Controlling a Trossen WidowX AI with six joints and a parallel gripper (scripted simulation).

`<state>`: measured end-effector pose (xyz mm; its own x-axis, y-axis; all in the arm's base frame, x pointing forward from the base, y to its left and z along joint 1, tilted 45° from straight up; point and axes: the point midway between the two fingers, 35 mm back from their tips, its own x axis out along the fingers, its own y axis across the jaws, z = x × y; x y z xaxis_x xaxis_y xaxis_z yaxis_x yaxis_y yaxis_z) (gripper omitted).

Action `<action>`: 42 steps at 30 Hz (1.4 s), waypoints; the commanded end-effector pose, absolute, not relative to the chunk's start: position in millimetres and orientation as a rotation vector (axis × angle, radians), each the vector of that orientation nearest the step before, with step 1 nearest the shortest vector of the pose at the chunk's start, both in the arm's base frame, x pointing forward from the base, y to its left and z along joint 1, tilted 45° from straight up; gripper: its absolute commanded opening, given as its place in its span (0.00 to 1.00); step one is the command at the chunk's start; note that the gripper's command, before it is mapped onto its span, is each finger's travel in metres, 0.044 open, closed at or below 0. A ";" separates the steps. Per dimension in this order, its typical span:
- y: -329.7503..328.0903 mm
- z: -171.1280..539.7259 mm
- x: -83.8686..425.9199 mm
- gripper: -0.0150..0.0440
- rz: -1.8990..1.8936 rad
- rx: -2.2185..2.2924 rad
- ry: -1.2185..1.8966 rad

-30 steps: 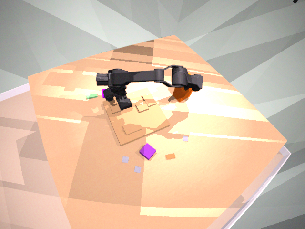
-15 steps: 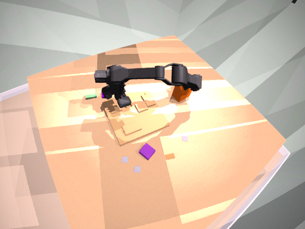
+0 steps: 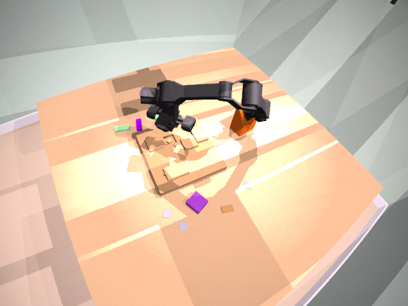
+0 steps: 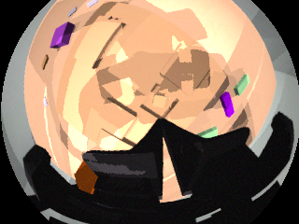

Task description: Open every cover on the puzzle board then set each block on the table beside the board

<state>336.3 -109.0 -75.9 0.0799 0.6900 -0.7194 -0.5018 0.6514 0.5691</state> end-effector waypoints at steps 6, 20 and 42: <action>-97.7 -65.5 275.8 0.25 1.313 -0.469 0.753; -97.4 -65.3 274.9 0.25 1.319 -0.479 0.745; -95.2 -67.9 275.4 0.25 1.318 -0.479 0.745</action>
<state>275.5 -96.9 -65.8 0.0790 0.6870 -0.7224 -0.9732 0.2103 0.0936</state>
